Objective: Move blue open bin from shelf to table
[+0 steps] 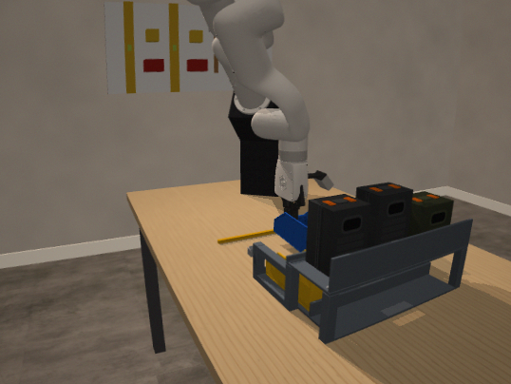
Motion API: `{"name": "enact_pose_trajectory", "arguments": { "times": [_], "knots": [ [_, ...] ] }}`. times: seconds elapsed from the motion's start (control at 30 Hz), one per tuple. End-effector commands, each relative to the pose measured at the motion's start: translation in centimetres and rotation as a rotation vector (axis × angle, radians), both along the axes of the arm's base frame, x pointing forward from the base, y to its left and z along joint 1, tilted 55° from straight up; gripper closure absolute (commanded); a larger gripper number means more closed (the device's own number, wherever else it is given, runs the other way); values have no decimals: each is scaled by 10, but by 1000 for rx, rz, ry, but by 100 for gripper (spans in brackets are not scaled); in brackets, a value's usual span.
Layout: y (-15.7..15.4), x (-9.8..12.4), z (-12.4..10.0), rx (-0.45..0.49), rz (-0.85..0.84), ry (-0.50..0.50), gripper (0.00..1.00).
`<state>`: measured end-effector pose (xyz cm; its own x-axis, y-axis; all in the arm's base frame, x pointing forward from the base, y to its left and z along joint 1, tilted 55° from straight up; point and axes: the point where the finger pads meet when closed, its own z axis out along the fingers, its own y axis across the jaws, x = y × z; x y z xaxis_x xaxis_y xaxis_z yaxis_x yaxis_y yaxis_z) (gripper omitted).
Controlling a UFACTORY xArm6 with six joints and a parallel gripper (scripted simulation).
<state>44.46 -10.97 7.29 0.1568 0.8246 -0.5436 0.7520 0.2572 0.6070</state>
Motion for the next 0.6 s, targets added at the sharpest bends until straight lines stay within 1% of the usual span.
{"name": "enact_pose_trajectory", "arguments": {
  "times": [0.0,0.47,0.57],
  "knots": [
    [1,0,0,0,1,0,100],
    [1,0,0,0,1,1,100],
    [-2,3,-3,0,1,1,100]
  ]
}}
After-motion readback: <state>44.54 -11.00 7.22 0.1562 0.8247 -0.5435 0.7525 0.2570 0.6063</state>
